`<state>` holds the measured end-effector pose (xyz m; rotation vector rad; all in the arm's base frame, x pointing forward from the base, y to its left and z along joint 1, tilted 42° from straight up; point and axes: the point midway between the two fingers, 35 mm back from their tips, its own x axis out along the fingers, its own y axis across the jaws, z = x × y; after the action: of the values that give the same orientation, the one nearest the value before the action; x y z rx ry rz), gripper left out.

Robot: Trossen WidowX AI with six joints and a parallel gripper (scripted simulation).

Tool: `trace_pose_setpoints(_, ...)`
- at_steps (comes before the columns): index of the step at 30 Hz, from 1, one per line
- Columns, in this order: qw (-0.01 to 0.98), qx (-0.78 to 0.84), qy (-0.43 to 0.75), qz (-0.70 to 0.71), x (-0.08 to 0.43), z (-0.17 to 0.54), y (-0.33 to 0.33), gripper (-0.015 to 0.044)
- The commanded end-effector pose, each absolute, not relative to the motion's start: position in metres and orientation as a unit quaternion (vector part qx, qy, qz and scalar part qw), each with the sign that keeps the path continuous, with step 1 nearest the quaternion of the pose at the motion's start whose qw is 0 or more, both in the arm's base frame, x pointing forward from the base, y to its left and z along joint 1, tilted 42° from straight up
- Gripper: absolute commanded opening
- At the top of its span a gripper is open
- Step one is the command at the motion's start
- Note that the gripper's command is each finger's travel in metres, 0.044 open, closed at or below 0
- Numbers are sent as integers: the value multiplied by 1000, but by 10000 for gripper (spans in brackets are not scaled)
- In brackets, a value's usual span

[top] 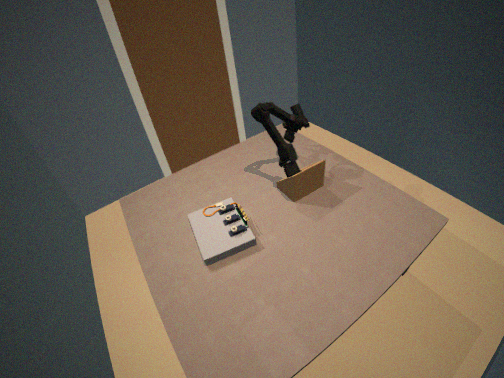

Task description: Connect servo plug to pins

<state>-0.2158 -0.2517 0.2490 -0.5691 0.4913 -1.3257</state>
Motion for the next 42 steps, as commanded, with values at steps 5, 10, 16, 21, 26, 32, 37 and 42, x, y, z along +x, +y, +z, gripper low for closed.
trace_pose_setpoints(5,733,-255,215,-592,-200,253,-267,115)
trace_pose_setpoints(10,742,-253,210,-585,-188,254,-277,115)
trace_pose_setpoints(16,750,-251,202,-578,-177,257,-284,115)
trace_pose_setpoints(21,756,-253,199,-570,-167,259,-292,115)
trace_pose_setpoints(26,766,-251,192,-559,-155,260,-298,115)
trace_pose_setpoints(32,772,-252,189,-553,-145,262,-303,115)
trace_pose_setpoints(37,781,-250,181,-542,-131,264,-310,115)
trace_pose_setpoints(42,791,-249,174,-531,-116,266,-317,115)
